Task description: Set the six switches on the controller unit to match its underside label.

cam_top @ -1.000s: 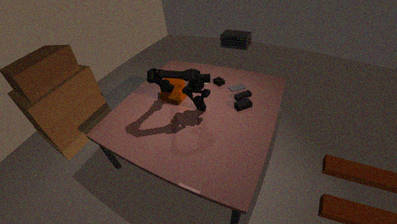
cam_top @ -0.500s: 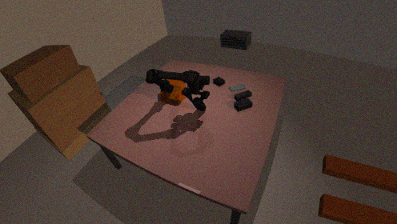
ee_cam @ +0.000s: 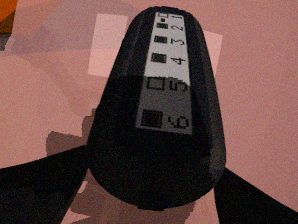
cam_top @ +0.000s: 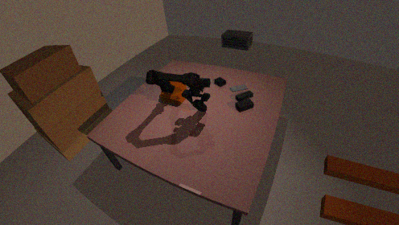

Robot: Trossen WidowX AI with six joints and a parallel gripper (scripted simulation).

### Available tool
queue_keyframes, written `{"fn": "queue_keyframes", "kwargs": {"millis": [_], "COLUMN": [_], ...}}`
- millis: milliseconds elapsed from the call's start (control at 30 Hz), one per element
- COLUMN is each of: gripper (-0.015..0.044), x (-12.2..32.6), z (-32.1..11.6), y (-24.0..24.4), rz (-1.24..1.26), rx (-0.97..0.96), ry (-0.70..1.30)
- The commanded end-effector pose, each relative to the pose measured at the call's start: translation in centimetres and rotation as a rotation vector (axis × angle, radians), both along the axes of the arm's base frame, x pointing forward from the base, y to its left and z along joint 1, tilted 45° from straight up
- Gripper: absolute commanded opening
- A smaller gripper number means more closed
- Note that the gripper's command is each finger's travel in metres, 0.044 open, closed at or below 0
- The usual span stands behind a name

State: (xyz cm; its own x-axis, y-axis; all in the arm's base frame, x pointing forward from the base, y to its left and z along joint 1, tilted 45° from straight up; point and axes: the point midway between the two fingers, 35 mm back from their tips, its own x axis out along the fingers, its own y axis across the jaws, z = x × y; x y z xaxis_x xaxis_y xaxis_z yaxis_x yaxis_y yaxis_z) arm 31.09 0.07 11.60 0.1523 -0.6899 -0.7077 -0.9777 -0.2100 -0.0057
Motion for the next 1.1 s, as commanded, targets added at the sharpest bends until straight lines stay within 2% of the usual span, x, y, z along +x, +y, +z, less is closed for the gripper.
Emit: {"fn": "queue_keyframes", "kwargs": {"millis": [0, 1067], "gripper": [0.0338, 0.0338], "x": [-0.1, 0.4], "z": [-0.3, 0.1], "y": [-0.4, -2.9], "rz": [-0.001, -0.001], "rx": [0.000, -0.001], "ry": [0.014, 0.013]}}
